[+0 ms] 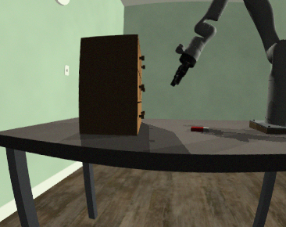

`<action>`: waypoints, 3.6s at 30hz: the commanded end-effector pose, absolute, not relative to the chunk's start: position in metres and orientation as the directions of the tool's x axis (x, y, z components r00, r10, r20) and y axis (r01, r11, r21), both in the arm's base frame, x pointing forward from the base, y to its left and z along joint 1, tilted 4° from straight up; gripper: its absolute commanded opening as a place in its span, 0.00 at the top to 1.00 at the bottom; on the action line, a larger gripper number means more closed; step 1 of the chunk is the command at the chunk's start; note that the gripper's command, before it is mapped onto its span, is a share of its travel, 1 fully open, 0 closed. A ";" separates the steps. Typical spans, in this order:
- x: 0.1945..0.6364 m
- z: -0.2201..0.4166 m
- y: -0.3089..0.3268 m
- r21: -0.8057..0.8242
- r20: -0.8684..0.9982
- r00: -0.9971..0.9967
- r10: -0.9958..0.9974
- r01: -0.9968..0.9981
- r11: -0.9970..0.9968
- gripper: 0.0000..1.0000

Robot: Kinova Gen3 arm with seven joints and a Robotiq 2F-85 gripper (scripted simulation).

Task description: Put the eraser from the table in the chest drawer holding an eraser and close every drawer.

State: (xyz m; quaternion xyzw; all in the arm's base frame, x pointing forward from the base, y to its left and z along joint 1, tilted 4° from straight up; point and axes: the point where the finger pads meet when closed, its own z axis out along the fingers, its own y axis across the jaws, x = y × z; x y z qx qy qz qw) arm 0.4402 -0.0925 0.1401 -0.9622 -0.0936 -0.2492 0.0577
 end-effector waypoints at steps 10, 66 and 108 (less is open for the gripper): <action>0.442 0.127 -0.096 -0.072 0.557 0.822 0.121 0.193 -0.979 0.00; 0.466 0.096 -0.090 -0.069 0.757 0.650 0.073 0.191 -0.979 0.00; 0.495 0.059 -0.082 -0.069 0.757 0.650 0.073 0.191 -0.979 0.67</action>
